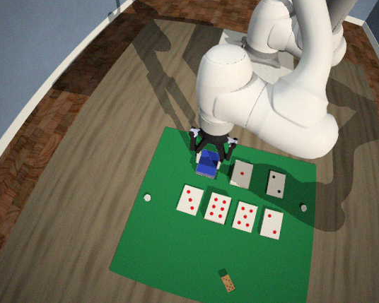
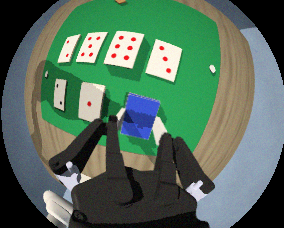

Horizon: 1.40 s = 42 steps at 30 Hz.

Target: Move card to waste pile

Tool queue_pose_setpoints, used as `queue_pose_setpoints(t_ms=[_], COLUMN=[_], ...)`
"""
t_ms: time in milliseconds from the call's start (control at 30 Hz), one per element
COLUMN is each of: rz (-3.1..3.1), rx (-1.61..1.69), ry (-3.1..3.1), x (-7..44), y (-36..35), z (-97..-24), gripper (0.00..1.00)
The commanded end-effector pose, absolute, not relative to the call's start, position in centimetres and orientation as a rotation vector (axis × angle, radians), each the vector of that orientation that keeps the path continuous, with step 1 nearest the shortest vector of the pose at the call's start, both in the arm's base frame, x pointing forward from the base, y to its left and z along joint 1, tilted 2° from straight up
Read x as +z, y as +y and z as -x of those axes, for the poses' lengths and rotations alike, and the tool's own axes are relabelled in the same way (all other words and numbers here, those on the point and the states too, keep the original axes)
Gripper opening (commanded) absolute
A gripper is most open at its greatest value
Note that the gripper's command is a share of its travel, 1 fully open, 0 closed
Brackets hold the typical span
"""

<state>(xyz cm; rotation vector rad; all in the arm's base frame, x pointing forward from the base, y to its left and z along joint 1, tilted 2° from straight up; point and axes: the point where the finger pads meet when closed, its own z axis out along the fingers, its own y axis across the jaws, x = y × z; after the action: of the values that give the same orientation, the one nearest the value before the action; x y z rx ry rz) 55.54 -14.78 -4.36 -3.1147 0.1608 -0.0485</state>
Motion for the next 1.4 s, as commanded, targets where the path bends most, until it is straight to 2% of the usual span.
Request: queue_pose_setpoints(t_ms=[0, 733, 1367], rz=[3.115, 3.115, 3.115], rx=[-0.056, -0.056, -0.056], ry=[0.154, 0.154, 0.154], x=[-4.5, -0.7, -0.5], y=[-14.8, -14.9, -14.9], z=[-55.6, -55.5, -55.5], gripper=[0.43, 0.43, 0.43])
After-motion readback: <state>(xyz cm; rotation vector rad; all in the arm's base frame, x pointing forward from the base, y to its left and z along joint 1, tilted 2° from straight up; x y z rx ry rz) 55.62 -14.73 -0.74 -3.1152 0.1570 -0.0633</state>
